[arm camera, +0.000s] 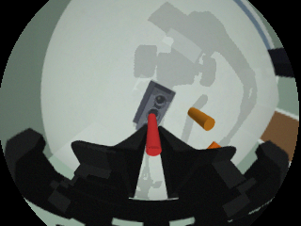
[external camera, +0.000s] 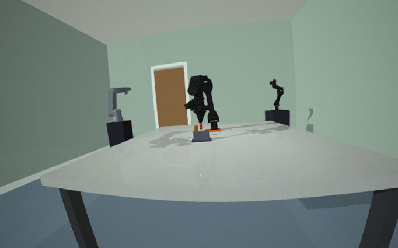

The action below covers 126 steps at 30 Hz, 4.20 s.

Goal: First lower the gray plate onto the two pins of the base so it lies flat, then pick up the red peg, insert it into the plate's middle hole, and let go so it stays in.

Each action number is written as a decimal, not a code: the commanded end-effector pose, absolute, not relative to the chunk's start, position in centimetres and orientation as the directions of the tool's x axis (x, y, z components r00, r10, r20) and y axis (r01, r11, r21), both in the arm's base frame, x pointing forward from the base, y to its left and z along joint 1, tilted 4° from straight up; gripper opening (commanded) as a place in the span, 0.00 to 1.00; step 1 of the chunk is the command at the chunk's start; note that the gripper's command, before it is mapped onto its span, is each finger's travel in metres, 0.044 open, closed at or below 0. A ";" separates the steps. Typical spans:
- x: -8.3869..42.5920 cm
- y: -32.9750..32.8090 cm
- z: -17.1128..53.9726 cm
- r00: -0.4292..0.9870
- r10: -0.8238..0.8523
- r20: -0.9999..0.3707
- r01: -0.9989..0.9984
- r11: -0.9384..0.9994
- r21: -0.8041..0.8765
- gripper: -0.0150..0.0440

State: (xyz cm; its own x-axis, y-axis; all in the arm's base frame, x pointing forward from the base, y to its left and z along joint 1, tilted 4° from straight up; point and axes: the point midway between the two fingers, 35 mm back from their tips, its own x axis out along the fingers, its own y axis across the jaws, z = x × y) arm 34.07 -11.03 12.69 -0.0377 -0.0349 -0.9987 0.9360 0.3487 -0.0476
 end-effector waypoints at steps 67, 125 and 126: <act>33.6 -11.1 11.0 -0.039 -0.035 -0.999 0.936 0.348 -0.048 0.25; 33.6 -10.7 12.6 -0.042 -0.037 -0.998 0.934 0.352 -0.052 0.51; 33.6 -10.7 12.7 -0.042 -0.037 -0.998 0.934 0.352 -0.052 0.51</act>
State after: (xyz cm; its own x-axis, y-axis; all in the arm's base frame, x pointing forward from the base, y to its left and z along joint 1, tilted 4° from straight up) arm 33.55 -10.68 12.38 -0.0429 -0.0333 -0.9985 0.9330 0.3560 -0.0520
